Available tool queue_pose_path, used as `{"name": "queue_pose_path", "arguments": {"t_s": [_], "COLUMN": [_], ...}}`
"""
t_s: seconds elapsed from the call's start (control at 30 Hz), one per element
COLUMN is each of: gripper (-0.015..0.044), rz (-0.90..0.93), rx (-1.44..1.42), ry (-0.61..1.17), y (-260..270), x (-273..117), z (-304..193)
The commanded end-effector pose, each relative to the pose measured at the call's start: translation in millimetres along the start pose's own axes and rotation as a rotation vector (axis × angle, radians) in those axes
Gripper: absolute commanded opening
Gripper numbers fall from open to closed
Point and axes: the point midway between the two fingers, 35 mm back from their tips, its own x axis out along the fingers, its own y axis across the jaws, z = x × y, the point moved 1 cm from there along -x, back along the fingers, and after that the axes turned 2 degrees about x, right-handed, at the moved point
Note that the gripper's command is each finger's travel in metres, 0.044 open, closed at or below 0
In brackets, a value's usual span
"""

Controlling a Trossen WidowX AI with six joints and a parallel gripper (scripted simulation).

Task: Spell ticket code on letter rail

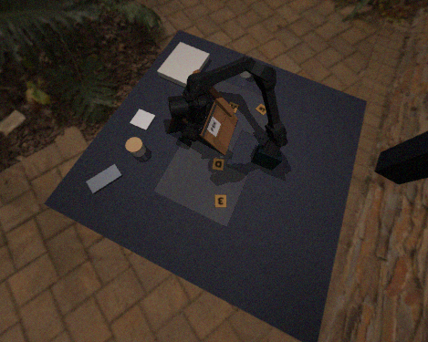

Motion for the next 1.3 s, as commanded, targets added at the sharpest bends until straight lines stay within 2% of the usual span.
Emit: {"name": "queue_pose_path", "arguments": {"t_s": [0.0,1.27], "gripper": [0.0,0.0], "rz": [0.0,-0.001], "rx": [-0.004,-0.004], "ry": [-0.004,-0.004], "y": [0,-10], "x": [1,2], "z": [2,3]}}
